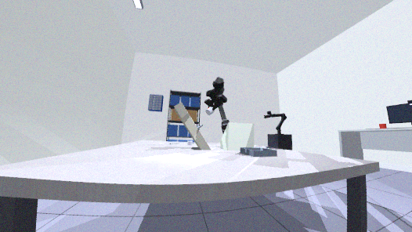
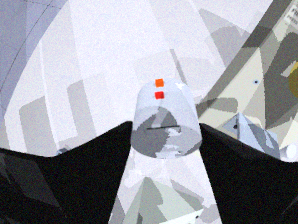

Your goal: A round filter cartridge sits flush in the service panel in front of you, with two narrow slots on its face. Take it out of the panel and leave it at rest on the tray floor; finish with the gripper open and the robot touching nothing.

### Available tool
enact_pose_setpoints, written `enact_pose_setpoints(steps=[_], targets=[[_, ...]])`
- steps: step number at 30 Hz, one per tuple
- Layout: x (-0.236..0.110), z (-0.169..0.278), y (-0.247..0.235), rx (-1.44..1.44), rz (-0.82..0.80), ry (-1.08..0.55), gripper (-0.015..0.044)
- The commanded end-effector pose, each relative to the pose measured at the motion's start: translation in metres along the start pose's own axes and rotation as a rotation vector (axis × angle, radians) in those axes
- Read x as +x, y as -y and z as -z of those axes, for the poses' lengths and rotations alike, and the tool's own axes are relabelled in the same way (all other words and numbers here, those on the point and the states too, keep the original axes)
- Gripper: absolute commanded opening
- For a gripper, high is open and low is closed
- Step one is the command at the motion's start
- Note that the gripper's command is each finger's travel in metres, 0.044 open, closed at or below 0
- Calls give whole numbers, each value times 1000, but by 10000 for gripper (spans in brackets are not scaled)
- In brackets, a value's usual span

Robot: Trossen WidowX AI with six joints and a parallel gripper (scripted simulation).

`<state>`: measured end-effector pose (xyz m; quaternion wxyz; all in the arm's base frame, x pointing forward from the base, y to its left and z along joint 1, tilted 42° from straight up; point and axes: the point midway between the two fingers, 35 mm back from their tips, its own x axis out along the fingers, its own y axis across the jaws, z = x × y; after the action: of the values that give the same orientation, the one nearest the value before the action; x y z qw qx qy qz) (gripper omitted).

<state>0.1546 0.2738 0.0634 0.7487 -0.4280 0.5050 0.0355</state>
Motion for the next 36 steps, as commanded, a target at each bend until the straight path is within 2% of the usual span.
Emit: enact_pose_setpoints(steps=[1, 12, 21, 36], targets=[[0, 7, -33, -162, -84, -3, 0], [-8, 32, -113, -592, -316, 44, 0], [-8, 37, -122, -631, -338, 50, 0], [22, 137, -190, -930, -512, 54, 0]])
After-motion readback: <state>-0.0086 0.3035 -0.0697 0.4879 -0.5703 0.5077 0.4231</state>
